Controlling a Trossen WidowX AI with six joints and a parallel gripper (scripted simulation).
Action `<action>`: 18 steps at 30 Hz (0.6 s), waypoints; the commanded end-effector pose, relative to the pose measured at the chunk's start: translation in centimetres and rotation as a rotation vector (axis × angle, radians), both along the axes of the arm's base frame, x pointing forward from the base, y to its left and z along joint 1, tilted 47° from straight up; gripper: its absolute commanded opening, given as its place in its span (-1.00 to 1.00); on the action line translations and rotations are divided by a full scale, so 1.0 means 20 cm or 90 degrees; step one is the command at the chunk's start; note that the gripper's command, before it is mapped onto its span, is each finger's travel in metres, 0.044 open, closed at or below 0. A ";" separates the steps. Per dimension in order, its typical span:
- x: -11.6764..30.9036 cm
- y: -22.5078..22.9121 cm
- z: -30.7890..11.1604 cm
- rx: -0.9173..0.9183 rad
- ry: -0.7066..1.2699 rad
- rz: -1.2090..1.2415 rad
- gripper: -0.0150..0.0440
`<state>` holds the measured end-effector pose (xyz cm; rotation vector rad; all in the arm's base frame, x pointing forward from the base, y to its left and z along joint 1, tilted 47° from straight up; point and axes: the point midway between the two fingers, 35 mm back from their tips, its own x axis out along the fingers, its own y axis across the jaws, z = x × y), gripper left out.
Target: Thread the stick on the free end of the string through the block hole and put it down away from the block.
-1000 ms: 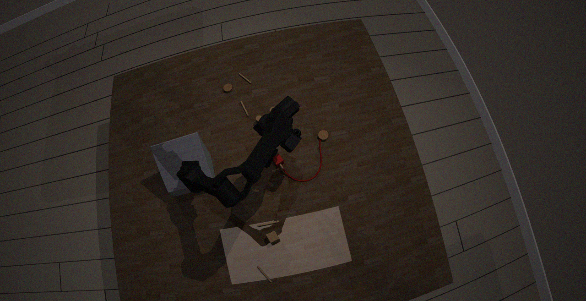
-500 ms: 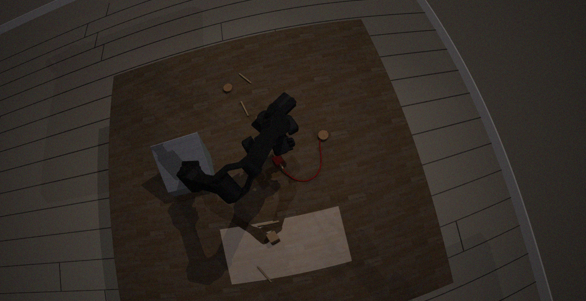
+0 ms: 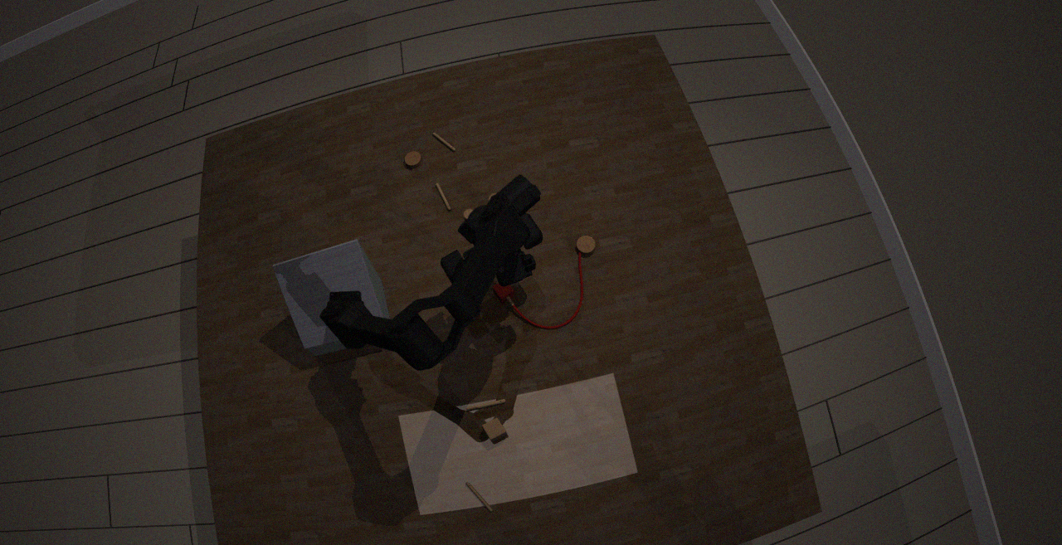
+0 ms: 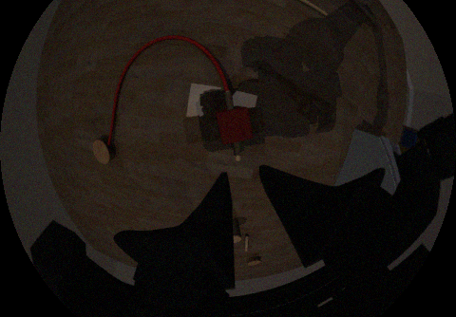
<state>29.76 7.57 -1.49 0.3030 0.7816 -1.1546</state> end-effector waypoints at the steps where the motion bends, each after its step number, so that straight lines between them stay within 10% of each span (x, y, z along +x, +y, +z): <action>1: 0.00 -0.02 -0.03 -0.004 0.004 0.003 -0.08; 18: 0.03 -0.12 -0.12 -0.005 0.004 0.003 -0.08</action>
